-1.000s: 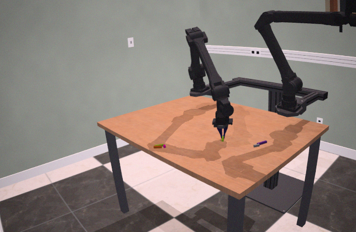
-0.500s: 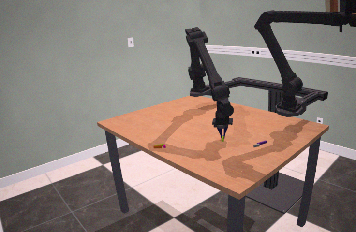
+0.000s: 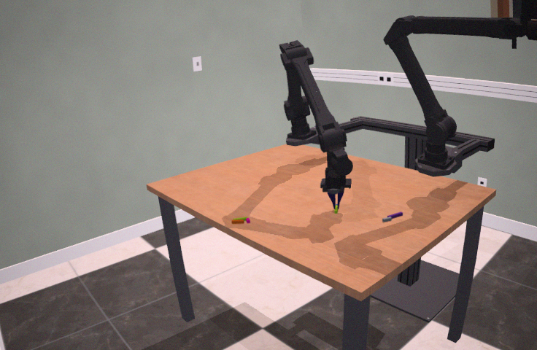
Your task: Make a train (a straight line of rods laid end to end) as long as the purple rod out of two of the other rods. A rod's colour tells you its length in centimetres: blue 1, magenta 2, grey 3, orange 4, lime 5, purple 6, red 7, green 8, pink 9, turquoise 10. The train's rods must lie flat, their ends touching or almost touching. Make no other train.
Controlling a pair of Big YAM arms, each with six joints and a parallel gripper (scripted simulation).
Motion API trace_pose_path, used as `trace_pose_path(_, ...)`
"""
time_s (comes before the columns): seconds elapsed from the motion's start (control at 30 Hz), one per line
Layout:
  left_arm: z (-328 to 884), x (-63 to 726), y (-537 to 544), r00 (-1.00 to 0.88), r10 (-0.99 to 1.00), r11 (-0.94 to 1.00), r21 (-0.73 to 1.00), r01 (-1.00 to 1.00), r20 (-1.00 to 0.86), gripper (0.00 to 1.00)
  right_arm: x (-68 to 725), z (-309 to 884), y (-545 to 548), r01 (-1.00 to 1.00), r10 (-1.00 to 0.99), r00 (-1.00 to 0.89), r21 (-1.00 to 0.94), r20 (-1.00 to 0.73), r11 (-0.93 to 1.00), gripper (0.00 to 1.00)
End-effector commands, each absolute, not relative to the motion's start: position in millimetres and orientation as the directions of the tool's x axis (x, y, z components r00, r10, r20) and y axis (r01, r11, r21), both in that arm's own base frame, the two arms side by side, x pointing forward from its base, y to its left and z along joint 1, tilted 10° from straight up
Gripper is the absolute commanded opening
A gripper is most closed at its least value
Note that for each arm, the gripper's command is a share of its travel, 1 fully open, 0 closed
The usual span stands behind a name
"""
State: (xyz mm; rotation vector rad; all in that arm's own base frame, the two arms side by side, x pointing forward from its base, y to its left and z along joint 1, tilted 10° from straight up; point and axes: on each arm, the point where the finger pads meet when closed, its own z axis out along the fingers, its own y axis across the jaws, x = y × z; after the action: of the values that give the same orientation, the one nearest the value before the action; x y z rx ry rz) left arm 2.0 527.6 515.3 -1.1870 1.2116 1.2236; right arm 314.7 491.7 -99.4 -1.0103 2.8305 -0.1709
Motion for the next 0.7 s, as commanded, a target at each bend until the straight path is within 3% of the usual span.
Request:
trace_pose_path(0.0, 530.9, -5.3, 522.0, -0.001, 0.059, -0.011, 0.0, -1.0, -0.998, 1.0, 315.4, -81.6, 505.0, -0.62, -0.634, -0.762, -0.135, -0.131, 0.773, 0.04)
trace_pose_path(0.3, 530.9, -5.3, 522.0, -0.001, 0.059, -0.011, 0.0, -1.0, -0.998, 1.0, 315.4, -81.6, 505.0, -0.62, -0.634, -0.762, -0.135, -0.131, 0.773, 0.04)
trace_pose_path(0.67, 530.9, -5.3, 522.0, -0.001, 0.059, -0.011, 0.0, -1.0, -0.998, 1.0, 315.6, -85.0, 503.4, -0.62, -0.634, -0.763, -0.137, -0.126, 0.773, 0.16)
